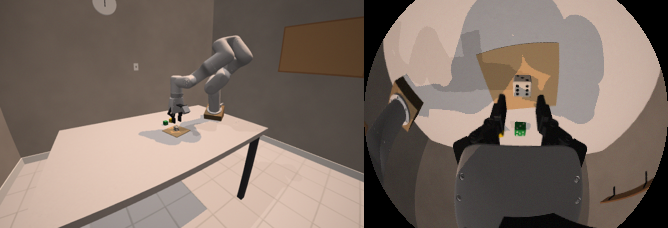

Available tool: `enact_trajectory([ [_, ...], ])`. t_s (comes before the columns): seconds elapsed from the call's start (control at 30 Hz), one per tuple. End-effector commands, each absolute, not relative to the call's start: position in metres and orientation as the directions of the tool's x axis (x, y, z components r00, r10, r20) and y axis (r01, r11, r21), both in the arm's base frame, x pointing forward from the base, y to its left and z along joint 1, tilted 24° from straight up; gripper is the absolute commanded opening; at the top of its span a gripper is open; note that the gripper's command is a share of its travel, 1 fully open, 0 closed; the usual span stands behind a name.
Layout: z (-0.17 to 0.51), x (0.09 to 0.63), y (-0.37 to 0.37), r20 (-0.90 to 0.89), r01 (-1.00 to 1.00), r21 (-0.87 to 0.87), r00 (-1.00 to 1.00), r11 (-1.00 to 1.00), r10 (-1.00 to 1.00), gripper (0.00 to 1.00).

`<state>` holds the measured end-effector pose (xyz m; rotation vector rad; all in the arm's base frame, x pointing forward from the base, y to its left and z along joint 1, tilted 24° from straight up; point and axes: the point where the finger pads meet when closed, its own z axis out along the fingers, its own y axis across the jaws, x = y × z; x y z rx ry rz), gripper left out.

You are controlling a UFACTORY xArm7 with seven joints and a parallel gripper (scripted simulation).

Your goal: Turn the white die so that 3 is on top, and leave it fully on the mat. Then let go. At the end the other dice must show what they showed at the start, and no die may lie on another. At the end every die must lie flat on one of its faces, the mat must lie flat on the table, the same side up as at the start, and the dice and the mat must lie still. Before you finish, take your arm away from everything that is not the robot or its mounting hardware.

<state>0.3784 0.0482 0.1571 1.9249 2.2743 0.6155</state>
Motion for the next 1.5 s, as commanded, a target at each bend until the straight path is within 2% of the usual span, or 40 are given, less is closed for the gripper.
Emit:
enact_trajectory([
  [0.0,0.151,0.382,0.05,0.181,0.923,0.367,-0.196,0.119,0.964,0.47],
  [1.47,0.136,0.387,0.054,0.181,0.923,0.367,-0.196,0.119,0.964,0.47],
])
